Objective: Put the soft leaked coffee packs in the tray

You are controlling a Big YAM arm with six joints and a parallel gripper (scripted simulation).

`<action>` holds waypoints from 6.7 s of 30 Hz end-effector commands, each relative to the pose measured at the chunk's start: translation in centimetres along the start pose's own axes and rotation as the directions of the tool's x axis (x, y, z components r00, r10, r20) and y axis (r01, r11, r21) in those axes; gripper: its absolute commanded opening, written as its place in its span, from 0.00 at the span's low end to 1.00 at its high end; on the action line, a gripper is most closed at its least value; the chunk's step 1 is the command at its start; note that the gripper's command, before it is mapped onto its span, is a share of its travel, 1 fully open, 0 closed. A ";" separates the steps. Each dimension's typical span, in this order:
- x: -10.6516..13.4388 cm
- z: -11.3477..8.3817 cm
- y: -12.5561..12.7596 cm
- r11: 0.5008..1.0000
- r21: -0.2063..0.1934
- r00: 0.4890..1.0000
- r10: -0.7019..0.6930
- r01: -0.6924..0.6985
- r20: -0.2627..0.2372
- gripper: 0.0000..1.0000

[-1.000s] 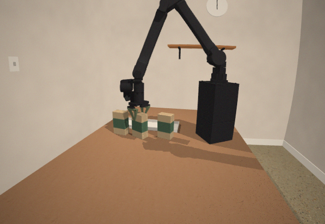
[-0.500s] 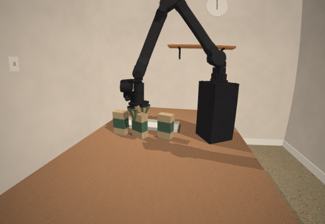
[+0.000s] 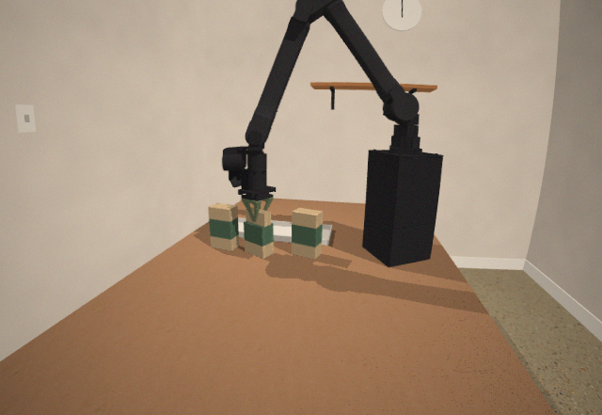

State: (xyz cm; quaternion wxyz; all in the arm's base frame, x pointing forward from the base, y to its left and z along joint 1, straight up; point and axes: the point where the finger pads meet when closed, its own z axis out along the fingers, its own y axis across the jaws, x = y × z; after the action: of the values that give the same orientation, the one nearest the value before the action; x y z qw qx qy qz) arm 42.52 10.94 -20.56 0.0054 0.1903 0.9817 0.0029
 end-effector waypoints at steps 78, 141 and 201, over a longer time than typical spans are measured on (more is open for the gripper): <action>-0.2 0.8 0.4 1.000 -0.001 1.000 0.011 -0.011 -0.001 0.25; -0.4 -6.3 0.6 1.000 -0.009 1.000 0.011 -0.011 0.010 0.25; -2.0 -6.3 -1.2 1.000 -0.021 1.000 0.004 -0.004 0.029 0.25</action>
State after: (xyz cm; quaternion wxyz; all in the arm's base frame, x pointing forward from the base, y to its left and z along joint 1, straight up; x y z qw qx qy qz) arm 41.87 9.57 -16.05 -0.0049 0.1969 0.9804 -0.0018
